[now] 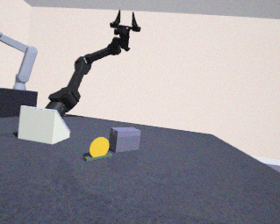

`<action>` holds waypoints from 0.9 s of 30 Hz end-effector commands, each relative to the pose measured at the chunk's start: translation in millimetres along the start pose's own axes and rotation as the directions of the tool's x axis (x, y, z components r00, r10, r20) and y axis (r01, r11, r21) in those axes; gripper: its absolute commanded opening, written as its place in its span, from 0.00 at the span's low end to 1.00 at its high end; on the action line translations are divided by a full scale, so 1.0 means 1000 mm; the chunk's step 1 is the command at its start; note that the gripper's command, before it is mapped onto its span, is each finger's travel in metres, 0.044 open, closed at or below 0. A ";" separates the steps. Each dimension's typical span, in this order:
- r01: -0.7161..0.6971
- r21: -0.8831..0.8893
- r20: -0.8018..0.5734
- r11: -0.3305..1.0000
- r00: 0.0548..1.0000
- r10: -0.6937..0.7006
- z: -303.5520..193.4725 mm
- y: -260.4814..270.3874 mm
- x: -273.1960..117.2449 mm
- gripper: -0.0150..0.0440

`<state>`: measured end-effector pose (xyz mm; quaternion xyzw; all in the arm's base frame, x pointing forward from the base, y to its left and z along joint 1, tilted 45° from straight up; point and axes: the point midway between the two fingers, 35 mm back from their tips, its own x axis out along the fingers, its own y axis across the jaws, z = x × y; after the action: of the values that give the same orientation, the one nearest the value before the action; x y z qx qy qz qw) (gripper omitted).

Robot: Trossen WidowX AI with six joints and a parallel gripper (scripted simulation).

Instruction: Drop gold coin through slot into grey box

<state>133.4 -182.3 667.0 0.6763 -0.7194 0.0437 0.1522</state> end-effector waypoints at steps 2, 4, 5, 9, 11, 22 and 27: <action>0.009 -0.055 -0.007 0.998 1.000 -0.009 0.001 -0.007 0.002 0.84; 0.033 -0.219 -0.025 0.975 0.999 -0.039 0.006 -0.030 0.006 0.75; 0.047 -0.324 -0.034 0.945 0.998 -0.062 0.011 -0.044 0.009 0.71; 0.092 -0.693 -0.039 0.715 0.986 -0.164 0.037 -0.103 0.023 0.53; 0.105 -0.826 -0.024 0.554 0.975 -0.221 0.054 -0.130 0.028 0.53; -0.068 -0.860 0.240 -0.505 0.820 -0.520 0.194 -0.260 0.036 0.53; -0.291 -0.589 0.421 -0.754 0.686 -0.594 0.273 -0.294 0.027 0.53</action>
<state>366.1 -295.4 431.3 0.3155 -0.1116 -0.5040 0.7962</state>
